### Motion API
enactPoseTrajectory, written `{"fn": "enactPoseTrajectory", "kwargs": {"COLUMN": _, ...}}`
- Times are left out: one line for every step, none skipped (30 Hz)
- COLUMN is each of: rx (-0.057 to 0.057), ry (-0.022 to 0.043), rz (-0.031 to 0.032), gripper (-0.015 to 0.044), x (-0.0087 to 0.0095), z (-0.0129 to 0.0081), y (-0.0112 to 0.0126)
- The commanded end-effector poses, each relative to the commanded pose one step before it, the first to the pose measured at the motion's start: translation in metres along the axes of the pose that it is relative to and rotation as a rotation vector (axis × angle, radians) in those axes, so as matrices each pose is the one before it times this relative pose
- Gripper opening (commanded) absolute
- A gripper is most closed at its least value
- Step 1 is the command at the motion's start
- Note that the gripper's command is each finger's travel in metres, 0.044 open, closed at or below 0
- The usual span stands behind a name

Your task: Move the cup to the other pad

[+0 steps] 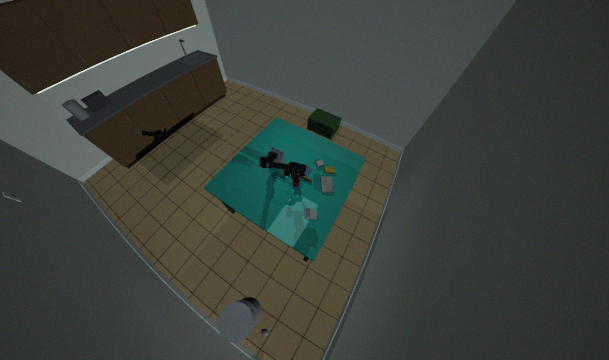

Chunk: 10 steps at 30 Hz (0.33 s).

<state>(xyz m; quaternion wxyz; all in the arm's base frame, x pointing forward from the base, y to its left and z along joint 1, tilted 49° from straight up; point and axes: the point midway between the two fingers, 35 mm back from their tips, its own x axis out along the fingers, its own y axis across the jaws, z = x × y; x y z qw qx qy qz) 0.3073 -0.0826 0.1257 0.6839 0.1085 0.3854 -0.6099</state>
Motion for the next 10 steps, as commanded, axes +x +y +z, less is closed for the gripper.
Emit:
{"fn": "enactPoseTrajectory", "kwargs": {"rx": 0.0047, "ry": 0.00293, "rz": -0.00434, "gripper": 0.0440, "x": -0.01316, "z": -0.00030, "y": 0.00051}}
{"fn": "enactPoseTrajectory", "kwargs": {"rx": 0.0002, "ry": -0.00034, "rz": -0.00027, "gripper": 0.0440, "x": -0.00243, "z": 0.00015, "y": -0.00006}}
{"fn": "enactPoseTrajectory", "kwargs": {"rx": 0.0002, "ry": -0.00026, "rz": -0.00020, "gripper": 0.0440, "x": -0.00171, "z": 0.00020, "y": -0.00004}}
{"fn": "enactPoseTrajectory", "kwargs": {"rx": 0.0001, "ry": -0.00018, "rz": -0.00012, "gripper": 0.0440, "x": -0.00107, "z": 0.00026, "y": 0.00009}}
{"fn": "enactPoseTrajectory", "kwargs": {"rx": 0.0000, "ry": -0.00005, "rz": -0.00002, "gripper": 0.0440, "x": -0.00028, "z": 0.00020, "y": 0.00019}}
{"fn": "enactPoseTrajectory", "kwargs": {"rx": -0.0036, "ry": -0.00488, "rz": 0.00830, "gripper": 0.0440, "x": 0.00268, "z": 0.00012, "y": -0.00001}}
{"fn": "enactPoseTrajectory", "kwargs": {"rx": 0.0000, "ry": 0.00000, "rz": 0.00000, "gripper": 0.0440, "x": 0.00000, "z": 0.00000, "y": 0.00000}}
{"fn": "enactPoseTrajectory", "kwargs": {"rx": 0.0000, "ry": 0.00000, "rz": 0.00000, "gripper": 0.0440, "x": 0.00000, "z": 0.00000, "y": 0.00000}}
{"fn": "enactPoseTrajectory", "kwargs": {"rx": 0.0000, "ry": 0.00000, "rz": 0.00000, "gripper": 0.0440, "x": 0.00000, "z": 0.00000, "y": 0.00000}}
{"fn": "enactPoseTrajectory", "kwargs": {"rx": 0.0000, "ry": 0.00000, "rz": 0.00000, "gripper": 0.0440, "x": 0.00000, "z": 0.00000, "y": 0.00000}}
